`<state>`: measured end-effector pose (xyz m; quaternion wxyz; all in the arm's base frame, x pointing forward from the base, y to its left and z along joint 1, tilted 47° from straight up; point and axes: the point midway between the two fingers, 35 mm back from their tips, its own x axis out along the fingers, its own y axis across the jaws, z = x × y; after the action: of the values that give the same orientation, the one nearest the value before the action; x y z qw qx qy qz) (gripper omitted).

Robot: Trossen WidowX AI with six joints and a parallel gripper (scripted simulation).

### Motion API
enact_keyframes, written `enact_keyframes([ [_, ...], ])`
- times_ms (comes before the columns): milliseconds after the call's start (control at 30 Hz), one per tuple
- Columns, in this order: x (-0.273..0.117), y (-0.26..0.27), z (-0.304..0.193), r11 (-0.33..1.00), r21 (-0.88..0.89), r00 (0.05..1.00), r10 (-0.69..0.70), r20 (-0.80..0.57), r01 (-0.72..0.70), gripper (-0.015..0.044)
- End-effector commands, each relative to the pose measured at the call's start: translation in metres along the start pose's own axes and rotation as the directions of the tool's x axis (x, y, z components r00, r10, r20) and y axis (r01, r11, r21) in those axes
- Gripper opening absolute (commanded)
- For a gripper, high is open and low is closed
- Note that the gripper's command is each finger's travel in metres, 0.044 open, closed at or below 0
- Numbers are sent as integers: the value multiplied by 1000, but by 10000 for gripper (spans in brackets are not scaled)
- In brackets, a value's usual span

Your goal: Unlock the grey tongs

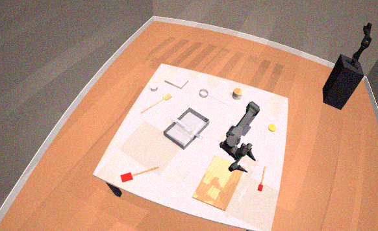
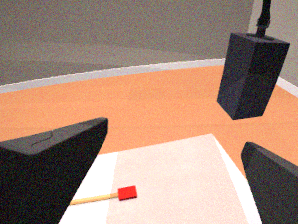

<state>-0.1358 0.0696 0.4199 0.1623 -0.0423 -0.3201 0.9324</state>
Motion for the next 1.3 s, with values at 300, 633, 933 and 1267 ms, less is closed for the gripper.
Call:
enact_keyframes([
  [300,-9,-60,-35,980,-56,975,-195,-105,189,260],
  [633,-75,-156,-130,875,-239,768,-484,-420,422,260],
  [933,-188,-185,-226,847,-352,437,-513,-739,399,260],
  [1267,-324,-131,-306,948,-199,124,-235,-964,249,260],
])
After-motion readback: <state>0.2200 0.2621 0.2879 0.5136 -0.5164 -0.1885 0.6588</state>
